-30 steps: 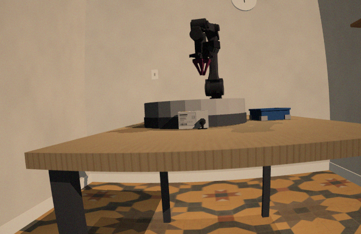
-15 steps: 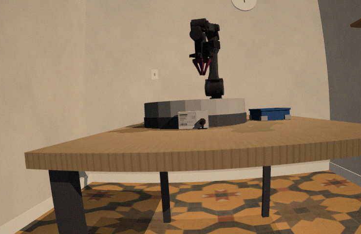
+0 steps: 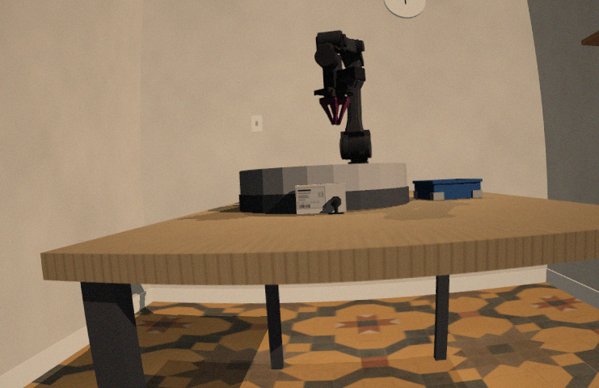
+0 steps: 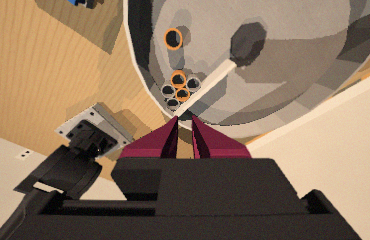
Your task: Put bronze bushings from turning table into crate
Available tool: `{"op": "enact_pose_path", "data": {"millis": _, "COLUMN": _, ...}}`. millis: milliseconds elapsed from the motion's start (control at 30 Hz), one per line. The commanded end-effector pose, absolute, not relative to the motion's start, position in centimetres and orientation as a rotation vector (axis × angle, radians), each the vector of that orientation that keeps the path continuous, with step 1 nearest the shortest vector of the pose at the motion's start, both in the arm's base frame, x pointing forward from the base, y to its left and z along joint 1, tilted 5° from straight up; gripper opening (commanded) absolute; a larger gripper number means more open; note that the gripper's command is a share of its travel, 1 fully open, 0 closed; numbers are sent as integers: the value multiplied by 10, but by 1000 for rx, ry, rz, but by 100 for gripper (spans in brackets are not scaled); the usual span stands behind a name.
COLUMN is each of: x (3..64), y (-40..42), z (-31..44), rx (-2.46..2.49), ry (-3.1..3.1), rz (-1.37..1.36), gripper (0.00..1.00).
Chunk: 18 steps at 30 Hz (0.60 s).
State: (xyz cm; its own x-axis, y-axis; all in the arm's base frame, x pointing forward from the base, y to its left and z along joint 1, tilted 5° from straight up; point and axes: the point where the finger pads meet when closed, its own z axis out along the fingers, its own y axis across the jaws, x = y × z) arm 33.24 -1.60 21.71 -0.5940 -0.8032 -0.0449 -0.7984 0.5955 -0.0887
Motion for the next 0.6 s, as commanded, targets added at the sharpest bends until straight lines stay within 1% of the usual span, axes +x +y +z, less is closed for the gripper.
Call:
{"op": "enact_pose_path", "data": {"millis": 0, "x": 344, "y": -13, "z": 229, "rx": -1396, "ry": 2698, "rz": -103, "gripper": 16}}
{"op": "enact_pose_path", "data": {"millis": 567, "x": 344, "y": -13, "z": 229, "rx": -1396, "ry": 2698, "rz": -103, "gripper": 16}}
